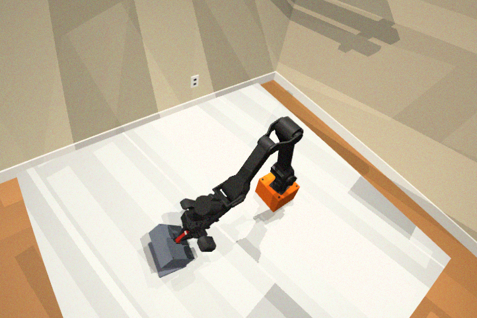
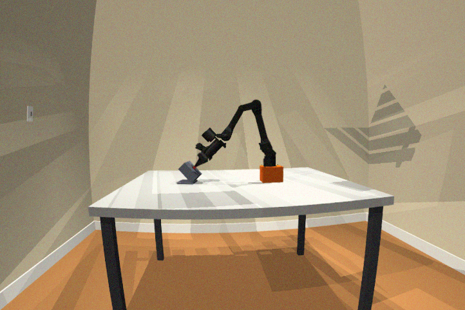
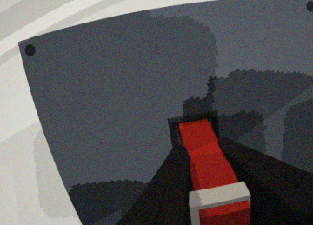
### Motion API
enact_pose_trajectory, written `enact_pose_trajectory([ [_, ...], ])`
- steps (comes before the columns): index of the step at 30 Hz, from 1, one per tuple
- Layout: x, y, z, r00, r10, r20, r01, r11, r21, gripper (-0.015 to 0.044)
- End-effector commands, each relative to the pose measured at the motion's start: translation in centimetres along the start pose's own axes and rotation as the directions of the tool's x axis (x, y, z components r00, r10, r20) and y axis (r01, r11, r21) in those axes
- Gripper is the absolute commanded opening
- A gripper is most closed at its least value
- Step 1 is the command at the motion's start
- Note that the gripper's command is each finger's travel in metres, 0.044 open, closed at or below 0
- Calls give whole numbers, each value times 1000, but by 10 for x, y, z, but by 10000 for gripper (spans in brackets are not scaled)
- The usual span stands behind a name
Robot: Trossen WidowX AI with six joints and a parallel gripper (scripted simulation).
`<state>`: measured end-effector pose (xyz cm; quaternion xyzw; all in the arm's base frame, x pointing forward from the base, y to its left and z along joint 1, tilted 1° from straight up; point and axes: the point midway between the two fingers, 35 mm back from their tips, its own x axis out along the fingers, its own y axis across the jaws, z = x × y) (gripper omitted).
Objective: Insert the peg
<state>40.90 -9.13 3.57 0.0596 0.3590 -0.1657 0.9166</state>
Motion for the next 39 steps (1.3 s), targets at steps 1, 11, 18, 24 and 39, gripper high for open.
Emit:
enact_pose_trajectory([
  [1,2,0,-1,1000,2,0,-2,1000,-3,0],
  [11,0,0,0,1000,0,0,0,1000,0,53],
  [18,0,0,0,1000,0,0,0,1000,0,236],
  [24,-1,0,0,1000,0,0,0,1000,0,394],
  [39,-17,1,2,1000,1,-1,-1,1000,-1,440],
])
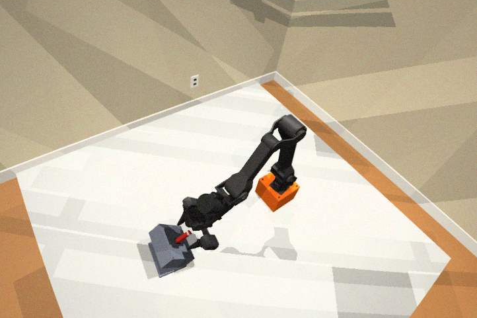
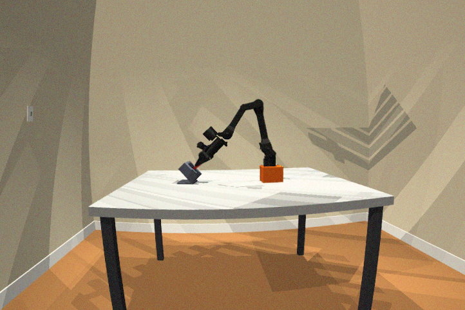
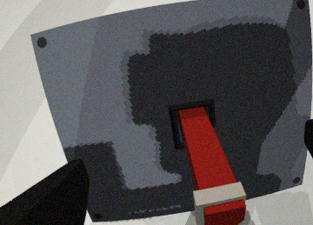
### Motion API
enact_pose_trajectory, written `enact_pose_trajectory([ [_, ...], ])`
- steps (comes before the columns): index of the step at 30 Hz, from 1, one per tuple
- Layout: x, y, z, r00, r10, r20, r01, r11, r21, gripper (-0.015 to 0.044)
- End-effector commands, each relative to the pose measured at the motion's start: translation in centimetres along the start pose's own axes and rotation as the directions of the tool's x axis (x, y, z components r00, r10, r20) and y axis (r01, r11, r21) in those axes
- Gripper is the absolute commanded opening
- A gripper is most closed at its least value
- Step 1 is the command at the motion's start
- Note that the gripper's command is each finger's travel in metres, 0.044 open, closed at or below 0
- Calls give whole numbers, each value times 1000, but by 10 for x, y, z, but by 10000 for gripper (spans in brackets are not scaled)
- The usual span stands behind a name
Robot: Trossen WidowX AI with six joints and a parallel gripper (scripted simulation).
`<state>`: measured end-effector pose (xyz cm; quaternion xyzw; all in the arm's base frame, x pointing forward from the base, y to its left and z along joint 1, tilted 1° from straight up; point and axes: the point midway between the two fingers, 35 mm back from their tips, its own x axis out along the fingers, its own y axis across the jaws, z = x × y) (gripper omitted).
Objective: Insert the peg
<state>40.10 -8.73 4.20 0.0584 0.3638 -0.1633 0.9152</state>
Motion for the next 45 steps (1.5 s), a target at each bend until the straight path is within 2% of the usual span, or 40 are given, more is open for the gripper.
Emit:
enact_pose_trajectory([
  [1,-7,0,3,1000,-1,9,1,1000,4,440],
  [45,-55,2,5,1000,1,6,-1,1000,1,440],
])
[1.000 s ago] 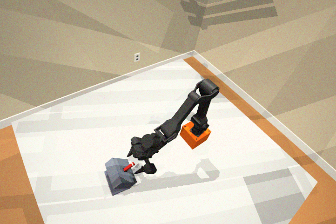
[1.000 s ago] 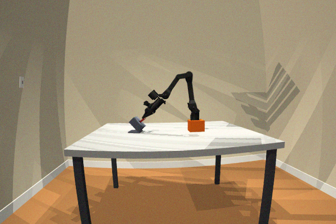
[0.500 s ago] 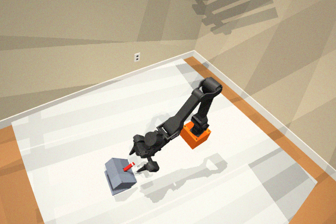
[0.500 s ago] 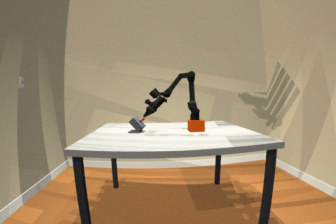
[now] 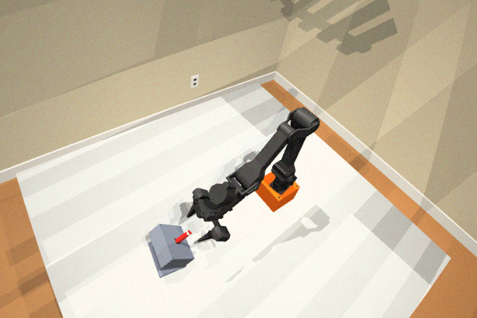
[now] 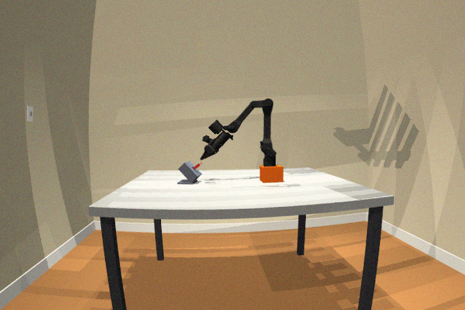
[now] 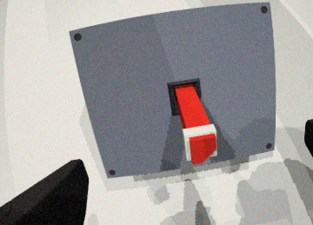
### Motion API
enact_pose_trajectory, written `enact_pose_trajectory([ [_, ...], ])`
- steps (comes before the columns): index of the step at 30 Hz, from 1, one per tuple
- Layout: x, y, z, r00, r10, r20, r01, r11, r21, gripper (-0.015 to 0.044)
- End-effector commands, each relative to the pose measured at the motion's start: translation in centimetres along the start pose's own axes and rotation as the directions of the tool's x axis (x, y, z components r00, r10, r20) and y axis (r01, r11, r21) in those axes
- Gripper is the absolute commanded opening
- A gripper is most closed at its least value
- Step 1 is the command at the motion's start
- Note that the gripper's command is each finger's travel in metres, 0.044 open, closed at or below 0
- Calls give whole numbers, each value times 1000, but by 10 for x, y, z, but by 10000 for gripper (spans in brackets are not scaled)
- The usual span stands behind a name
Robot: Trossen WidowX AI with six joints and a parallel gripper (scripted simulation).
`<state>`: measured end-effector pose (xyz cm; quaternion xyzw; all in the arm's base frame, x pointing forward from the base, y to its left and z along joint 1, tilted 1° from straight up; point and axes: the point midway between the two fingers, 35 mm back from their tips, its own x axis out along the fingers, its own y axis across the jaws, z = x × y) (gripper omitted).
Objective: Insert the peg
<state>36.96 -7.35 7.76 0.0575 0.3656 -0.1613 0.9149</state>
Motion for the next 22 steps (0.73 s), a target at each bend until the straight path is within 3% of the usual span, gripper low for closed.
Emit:
enact_pose_trajectory([
  [1,-7,0,2,1000,-1,9,1,1000,4,440],
  [22,-29,1,-1,1000,0,8,0,1000,3,440],
])
